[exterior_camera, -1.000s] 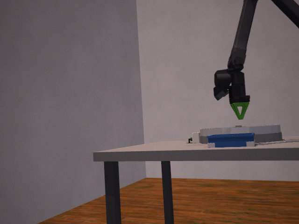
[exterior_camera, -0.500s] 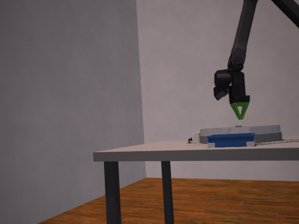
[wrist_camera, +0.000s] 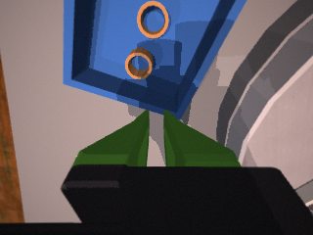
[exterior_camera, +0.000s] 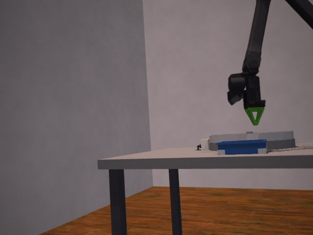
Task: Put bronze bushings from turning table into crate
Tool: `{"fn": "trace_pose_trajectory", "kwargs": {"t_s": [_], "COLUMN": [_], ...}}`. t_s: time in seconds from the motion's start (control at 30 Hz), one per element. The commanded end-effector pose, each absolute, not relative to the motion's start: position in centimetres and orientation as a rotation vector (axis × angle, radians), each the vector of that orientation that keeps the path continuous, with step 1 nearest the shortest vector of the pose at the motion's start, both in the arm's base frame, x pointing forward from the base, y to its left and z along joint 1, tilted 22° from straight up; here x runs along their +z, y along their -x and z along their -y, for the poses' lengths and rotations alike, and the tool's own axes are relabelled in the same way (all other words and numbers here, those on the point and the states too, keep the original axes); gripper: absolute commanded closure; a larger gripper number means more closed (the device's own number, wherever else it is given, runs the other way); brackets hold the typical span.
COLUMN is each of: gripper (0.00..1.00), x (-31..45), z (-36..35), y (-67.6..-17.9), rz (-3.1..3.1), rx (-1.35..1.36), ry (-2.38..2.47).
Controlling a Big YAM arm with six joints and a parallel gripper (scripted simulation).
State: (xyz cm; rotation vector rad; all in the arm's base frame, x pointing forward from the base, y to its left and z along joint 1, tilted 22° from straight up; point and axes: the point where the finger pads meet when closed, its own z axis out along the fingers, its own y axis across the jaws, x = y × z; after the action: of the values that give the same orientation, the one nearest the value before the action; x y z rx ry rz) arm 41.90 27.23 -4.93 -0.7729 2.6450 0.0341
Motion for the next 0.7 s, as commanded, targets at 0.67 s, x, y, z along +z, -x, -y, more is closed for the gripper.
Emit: {"fn": "trace_pose_trajectory", "kwargs": {"t_s": [0.67], "gripper": [0.87], "x": [-9.9], "z": [2.3], "y": [-38.1], "rz": [-2.653], "rx": [0.006], "ry": [0.761]}}
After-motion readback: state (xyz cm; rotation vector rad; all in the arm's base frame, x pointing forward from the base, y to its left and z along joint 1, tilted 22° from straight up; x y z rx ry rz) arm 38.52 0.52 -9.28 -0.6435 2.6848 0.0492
